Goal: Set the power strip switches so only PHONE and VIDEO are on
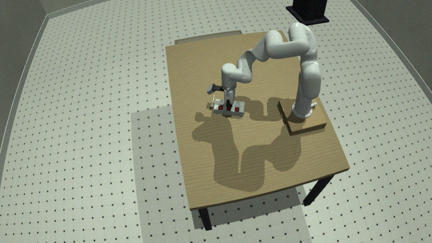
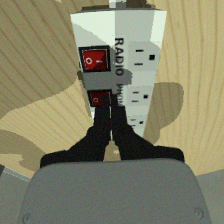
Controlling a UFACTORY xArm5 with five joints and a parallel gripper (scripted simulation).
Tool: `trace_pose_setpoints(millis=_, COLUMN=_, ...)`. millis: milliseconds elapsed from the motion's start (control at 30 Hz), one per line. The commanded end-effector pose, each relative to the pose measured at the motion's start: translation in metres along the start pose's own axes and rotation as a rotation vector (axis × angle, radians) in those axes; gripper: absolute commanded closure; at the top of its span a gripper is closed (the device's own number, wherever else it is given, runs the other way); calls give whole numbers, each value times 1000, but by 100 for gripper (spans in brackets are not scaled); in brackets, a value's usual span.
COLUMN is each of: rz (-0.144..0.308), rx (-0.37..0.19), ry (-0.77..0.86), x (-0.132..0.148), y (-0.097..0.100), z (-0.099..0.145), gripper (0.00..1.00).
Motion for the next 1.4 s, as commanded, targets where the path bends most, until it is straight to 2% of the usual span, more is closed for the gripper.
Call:
trace_pose_setpoints(millis=0, rz=-1, rx=3, ry=0, x=0, y=1, z=-1, gripper=100)
trace_pose_setpoints(millis=1367, rz=-1, rx=3, ry=0, x=2, y=-7, z=-2, gripper=100)
Point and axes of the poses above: the point where the finger pads meet when closed, its own y axis back along the fingers, its own x axis across the jaws, z = x × y, the point moved 8 cm from there along y, back along the fingers, and after that the axes turned 15 degrees about -y, right-handed, at the moved point
